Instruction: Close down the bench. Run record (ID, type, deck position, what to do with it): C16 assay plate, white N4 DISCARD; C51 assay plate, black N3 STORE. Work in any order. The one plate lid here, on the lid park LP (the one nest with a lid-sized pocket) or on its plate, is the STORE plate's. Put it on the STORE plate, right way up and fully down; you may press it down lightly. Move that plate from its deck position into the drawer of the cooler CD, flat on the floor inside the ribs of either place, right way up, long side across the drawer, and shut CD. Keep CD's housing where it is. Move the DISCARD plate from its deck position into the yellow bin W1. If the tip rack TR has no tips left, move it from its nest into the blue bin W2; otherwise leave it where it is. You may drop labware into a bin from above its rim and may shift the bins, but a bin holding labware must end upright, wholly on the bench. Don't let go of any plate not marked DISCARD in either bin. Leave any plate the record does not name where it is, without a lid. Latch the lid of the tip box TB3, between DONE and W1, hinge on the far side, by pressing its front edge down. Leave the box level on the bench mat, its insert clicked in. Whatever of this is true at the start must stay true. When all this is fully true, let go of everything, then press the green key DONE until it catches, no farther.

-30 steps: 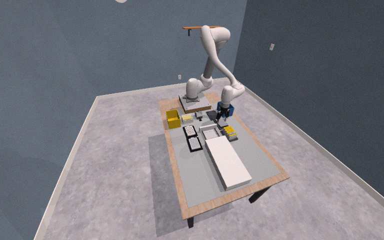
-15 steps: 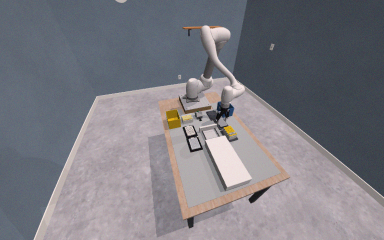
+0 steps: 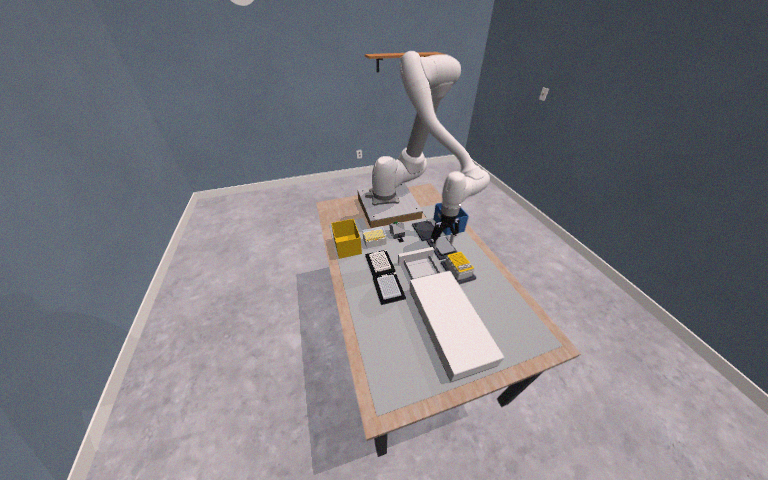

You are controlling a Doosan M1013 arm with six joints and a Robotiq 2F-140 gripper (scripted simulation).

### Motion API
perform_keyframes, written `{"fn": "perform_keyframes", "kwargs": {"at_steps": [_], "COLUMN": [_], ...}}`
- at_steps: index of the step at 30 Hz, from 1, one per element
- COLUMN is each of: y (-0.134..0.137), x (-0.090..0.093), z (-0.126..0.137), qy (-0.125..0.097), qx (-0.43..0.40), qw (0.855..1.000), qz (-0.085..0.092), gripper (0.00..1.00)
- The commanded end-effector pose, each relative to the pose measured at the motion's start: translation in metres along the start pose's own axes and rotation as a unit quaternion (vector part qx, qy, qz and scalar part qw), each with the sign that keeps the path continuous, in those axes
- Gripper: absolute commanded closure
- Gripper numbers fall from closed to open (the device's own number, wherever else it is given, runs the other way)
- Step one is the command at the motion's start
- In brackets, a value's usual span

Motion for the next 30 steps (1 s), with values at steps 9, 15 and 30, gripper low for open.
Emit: {"fn": "perform_keyframes", "kwargs": {"at_steps": [9,15,30], "y": [0.000,0.000,0.000], "x": [0.000,-0.004,-0.021], "z": [0.000,0.000,0.000], "qy": [0.000,0.000,0.000], "qx": [0.000,0.000,0.000], "qw": [1.000,1.000,1.000], "qz": [0.000,0.000,0.000], "gripper": [0.34,0.34,0.34]}}
Point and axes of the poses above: the point where the finger pads meet when closed, its own x axis out along the fingers, its own y axis across the jaws, z = x × y, the point moved 7 cm from there along -x, back along the fingers, and after that the axes turned 12 degrees about x, right-handed, at the moved point
